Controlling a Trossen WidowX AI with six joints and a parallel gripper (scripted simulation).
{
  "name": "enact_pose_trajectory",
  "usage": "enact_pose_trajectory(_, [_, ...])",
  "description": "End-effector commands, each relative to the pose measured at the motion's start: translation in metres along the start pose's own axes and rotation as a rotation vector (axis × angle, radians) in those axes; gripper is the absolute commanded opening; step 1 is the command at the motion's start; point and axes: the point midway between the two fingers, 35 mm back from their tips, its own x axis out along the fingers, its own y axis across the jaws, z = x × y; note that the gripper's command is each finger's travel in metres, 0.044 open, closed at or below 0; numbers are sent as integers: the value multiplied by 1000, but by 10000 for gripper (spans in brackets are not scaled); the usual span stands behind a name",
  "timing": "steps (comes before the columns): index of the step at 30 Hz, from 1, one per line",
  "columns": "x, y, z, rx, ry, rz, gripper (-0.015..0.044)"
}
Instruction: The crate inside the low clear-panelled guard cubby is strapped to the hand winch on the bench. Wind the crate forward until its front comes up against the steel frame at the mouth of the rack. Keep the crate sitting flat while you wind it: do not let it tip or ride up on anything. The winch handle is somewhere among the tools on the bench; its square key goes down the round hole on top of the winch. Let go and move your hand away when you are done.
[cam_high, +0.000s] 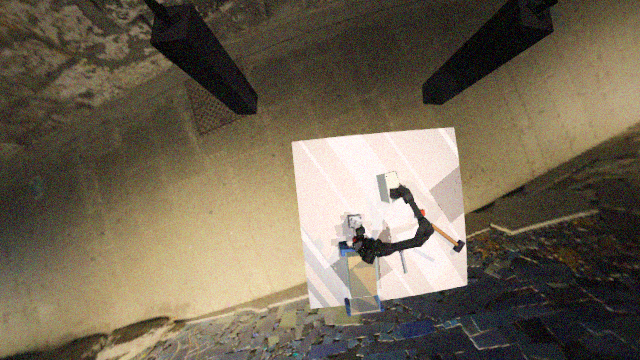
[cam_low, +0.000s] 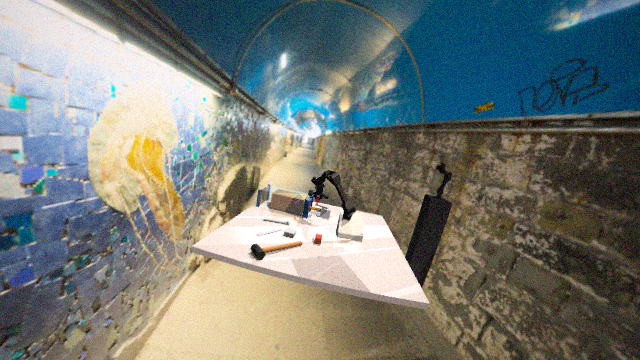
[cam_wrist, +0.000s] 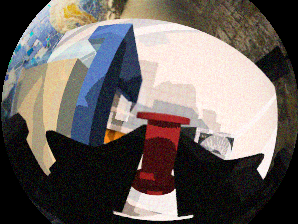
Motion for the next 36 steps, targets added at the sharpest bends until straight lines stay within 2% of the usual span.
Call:
enact_pose_trajectory(1, [-4, 3, -13, -2, 28, 5, 0])
enact_pose_trajectory(36, [-21, -2, -50, -2, 31, 4, 0])
